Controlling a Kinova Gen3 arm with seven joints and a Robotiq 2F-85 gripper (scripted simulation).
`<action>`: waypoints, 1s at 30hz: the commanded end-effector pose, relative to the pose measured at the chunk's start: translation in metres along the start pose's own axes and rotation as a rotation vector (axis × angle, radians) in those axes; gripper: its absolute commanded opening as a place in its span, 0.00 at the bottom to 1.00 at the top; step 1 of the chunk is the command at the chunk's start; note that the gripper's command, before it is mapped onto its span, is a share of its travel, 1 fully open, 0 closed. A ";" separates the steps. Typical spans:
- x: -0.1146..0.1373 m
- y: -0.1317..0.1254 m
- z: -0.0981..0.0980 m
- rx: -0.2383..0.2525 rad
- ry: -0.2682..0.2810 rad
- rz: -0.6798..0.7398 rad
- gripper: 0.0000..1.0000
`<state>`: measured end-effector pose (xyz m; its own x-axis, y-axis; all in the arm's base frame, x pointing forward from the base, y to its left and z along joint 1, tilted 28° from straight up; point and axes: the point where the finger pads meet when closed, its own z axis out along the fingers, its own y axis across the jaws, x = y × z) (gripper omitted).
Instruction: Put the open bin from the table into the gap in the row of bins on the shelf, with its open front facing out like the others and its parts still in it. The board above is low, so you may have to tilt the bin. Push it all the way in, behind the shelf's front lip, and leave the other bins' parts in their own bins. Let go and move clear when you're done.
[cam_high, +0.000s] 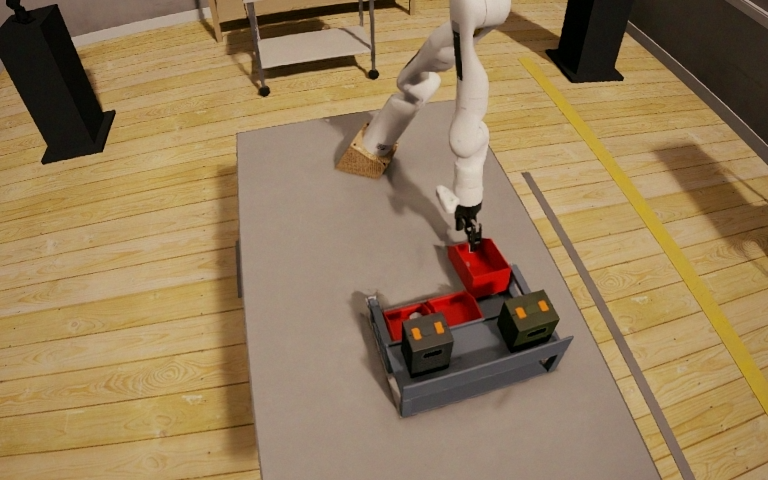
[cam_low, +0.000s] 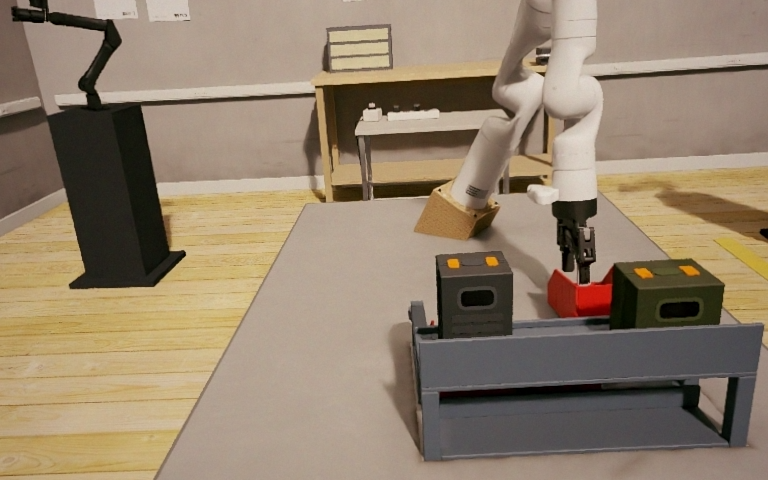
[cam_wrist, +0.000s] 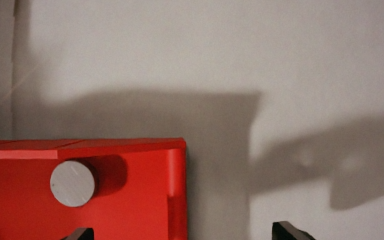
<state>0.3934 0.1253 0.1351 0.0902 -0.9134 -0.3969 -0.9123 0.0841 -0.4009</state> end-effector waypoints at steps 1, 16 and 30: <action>0.000 0.001 0.003 0.030 0.023 0.003 1.00; -0.001 0.000 -0.005 0.030 0.023 0.003 1.00; -0.001 -0.001 -0.011 0.030 0.023 0.003 1.00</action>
<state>0.3894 0.1228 0.1443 0.0794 -0.9218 -0.3793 -0.9005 0.0969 -0.4239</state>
